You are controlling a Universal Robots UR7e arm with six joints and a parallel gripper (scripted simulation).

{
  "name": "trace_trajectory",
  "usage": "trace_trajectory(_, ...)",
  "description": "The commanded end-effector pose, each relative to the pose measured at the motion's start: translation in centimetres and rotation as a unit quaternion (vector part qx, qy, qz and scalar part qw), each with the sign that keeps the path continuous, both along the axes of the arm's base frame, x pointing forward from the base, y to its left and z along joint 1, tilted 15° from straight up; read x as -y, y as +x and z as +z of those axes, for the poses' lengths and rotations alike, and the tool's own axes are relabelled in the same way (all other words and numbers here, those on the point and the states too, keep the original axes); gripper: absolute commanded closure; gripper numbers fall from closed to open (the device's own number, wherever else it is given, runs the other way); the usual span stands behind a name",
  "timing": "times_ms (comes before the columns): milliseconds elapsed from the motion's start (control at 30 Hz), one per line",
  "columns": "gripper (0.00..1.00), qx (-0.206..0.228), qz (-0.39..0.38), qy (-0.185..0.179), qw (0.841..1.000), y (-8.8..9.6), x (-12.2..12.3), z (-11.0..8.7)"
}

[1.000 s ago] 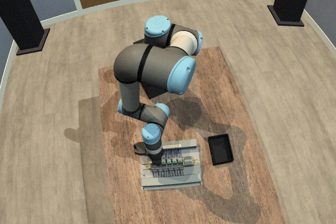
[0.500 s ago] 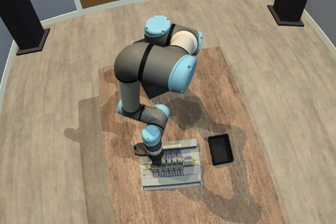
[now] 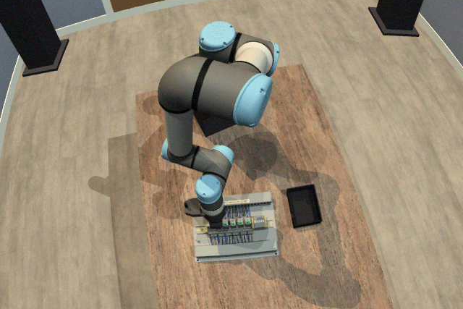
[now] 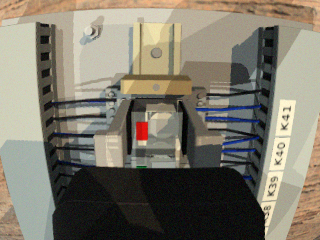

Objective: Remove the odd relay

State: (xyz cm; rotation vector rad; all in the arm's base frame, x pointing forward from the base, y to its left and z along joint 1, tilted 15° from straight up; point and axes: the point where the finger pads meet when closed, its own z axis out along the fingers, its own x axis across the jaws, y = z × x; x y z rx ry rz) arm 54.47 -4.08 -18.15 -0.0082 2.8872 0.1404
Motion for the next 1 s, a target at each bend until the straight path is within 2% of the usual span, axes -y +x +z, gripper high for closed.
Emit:
trace_trajectory(0,1.00,-0.006,0.001,0.000,1.000,0.07,0.02,0.06)
trace_trajectory(967,1.00,-0.026,0.002,-0.001,1.000,0.18,0.02,0.11)
